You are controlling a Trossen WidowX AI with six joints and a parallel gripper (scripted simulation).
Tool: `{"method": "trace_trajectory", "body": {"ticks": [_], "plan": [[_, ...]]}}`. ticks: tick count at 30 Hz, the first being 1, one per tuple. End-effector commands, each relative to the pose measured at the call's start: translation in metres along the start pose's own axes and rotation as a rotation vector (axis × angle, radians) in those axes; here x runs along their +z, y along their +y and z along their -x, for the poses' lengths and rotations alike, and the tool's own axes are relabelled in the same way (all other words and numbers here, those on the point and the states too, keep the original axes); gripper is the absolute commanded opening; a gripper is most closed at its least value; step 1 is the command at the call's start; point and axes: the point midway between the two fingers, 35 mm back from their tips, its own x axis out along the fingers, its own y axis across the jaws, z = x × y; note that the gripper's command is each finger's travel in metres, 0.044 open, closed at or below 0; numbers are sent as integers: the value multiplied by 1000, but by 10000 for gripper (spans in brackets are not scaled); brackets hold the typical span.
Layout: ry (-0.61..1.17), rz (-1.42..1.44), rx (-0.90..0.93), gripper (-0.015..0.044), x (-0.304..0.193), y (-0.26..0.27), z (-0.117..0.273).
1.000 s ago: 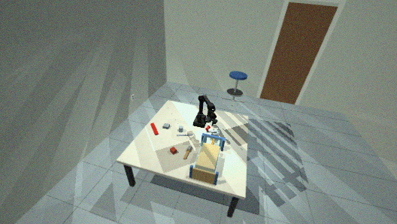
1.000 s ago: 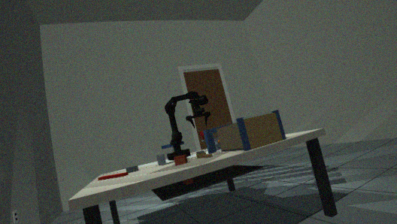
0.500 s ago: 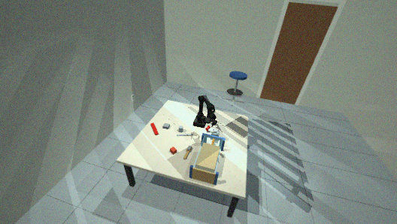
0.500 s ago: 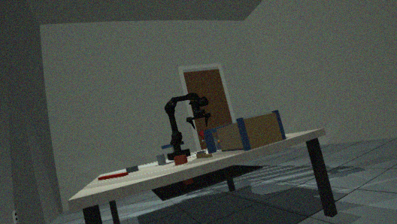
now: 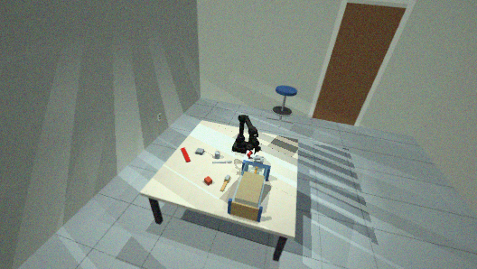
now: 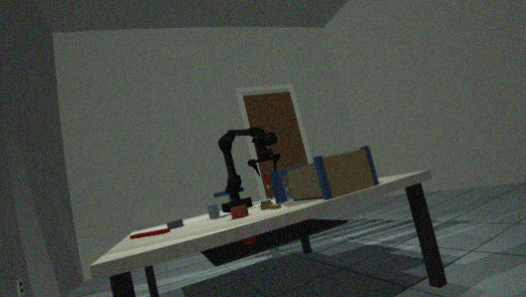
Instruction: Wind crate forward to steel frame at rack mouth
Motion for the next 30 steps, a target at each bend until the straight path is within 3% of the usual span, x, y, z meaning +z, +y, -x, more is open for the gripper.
{"method": "trace_trajectory", "body": {"ticks": [1, 28, 30], "plan": [[5, 4, 0, 440, -1, 0, -7], [5, 4, 0, 440, -3, -3, -49], [1, 0, -1, 387, -2, -2, -45]]}}
